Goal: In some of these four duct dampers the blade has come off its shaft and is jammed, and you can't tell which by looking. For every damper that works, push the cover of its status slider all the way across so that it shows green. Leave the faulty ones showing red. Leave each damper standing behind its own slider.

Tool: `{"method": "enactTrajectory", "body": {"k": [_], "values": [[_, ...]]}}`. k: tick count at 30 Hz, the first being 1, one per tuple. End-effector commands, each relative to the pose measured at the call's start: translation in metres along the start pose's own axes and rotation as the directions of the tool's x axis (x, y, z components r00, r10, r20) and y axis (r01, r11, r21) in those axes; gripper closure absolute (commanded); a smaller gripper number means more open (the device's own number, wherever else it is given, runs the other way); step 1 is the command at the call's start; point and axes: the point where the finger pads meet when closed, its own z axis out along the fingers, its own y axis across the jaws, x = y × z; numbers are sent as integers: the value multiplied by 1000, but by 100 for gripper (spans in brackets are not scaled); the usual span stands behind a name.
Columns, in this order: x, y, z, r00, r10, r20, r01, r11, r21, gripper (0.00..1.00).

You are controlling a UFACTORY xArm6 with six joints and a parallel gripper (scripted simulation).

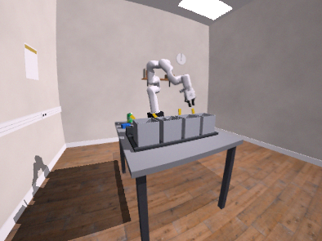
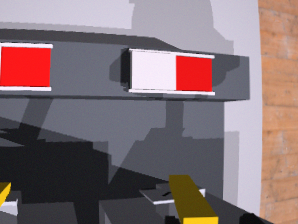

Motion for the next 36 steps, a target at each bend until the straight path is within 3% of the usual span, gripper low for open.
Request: {"method": "enactTrajectory", "body": {"k": [1, 36], "values": [[-1, 1, 0, 1000, -1, 4, 1, 1000, -2, 61], [-2, 2, 61, 1000, -1, 4, 1, 1000, -2, 61]]}}
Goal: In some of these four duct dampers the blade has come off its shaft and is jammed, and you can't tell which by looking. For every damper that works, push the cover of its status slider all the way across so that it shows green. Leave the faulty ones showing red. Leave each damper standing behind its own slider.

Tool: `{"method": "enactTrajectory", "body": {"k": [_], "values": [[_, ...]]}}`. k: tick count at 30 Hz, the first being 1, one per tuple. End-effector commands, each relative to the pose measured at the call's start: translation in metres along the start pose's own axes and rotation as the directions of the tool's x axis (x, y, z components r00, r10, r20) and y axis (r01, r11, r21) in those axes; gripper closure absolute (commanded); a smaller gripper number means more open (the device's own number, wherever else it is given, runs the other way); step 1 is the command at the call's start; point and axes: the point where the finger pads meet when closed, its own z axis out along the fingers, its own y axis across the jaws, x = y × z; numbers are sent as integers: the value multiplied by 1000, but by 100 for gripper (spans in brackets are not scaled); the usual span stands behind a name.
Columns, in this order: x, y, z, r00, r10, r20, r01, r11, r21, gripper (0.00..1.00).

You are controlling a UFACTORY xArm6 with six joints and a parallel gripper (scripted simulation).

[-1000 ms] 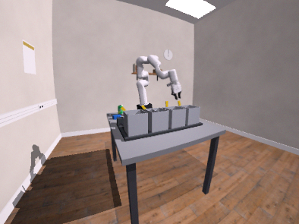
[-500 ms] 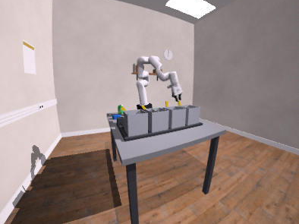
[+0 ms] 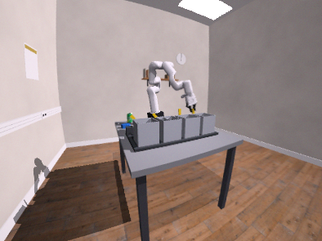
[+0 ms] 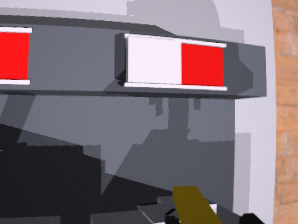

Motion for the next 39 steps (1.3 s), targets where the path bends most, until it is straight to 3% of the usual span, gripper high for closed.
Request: {"method": "enactTrajectory", "body": {"k": [1, 11, 32, 33, 39], "values": [[-2, 1, 8, 1000, -1, 4, 1, 1000, -2, 61], [-2, 1, 18, 1000, -1, 4, 1, 1000, -2, 61], [-2, 1, 20, 1000, -1, 4, 1, 1000, -2, 61], [-2, 1, 20, 1000, -1, 4, 1, 1000, -2, 81], [-2, 1, 20, 1000, -1, 4, 1, 1000, -2, 81]]}}
